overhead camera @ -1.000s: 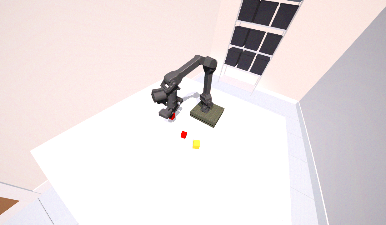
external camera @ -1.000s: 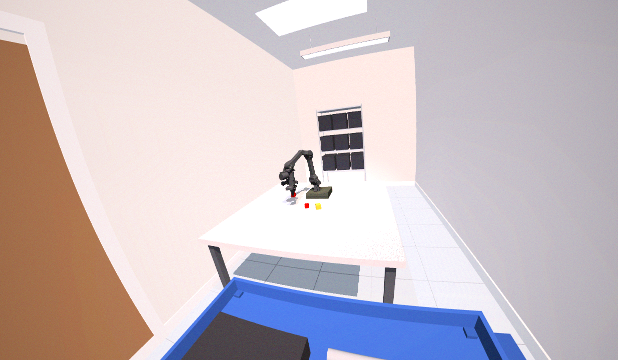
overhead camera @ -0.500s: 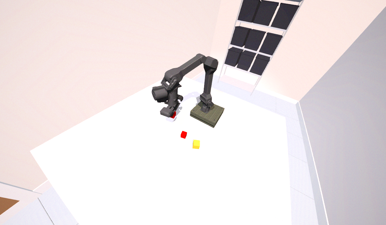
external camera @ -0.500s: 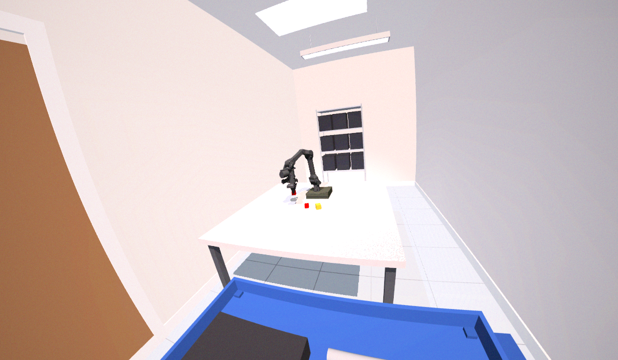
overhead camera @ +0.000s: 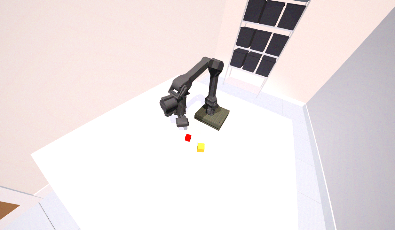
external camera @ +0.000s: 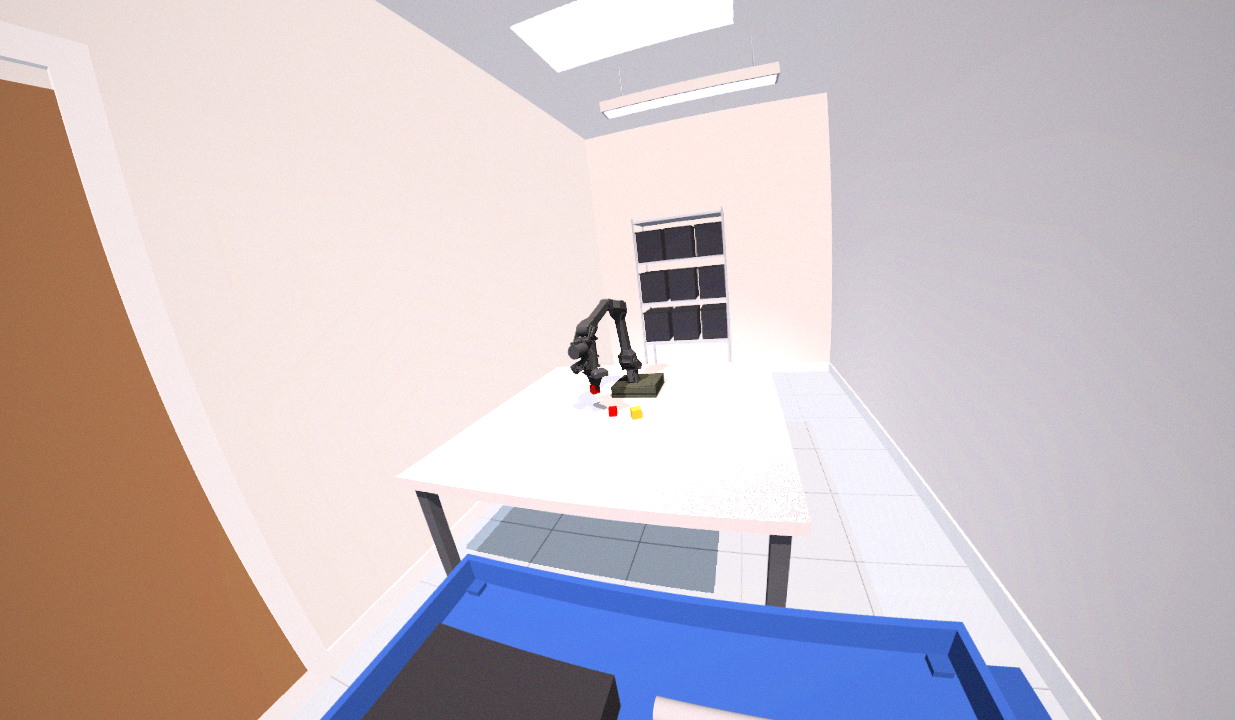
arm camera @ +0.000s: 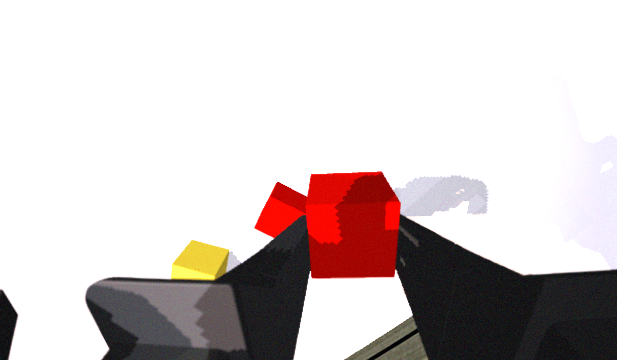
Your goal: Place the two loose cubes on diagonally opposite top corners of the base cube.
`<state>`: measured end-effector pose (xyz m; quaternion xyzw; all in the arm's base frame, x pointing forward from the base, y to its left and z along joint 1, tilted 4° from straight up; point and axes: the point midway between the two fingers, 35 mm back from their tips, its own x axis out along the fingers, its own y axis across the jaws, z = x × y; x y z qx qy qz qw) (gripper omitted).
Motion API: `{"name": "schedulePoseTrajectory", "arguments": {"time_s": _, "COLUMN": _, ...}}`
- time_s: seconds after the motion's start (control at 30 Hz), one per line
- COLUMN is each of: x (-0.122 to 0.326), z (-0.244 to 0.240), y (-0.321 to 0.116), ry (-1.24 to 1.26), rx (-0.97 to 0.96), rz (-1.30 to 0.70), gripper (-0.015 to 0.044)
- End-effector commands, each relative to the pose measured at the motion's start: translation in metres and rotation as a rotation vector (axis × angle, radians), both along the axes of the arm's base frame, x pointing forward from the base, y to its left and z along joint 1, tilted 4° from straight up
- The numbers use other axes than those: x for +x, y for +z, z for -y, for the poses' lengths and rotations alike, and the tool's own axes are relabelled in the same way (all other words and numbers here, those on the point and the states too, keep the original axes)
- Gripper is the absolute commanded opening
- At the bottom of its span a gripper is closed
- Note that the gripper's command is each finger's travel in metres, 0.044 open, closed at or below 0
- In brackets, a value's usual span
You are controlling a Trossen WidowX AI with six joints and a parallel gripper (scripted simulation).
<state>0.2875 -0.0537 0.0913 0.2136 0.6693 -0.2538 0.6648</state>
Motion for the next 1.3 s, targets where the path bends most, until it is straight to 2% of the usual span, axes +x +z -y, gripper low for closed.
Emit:
{"name": "schedulePoseTrajectory", "arguments": {"time_s": 0.0, "x": 0.002, "z": -0.011, "y": -0.003, "ry": 0.137, "rx": 0.009, "rz": -0.006, "gripper": 0.0105}}
{"name": "schedulePoseTrajectory", "arguments": {"time_s": 1.27, "x": 0.001, "z": -0.132, "y": -0.031, "ry": 1.673, "rx": 0.055, "rz": -0.074, "gripper": 0.0105}}
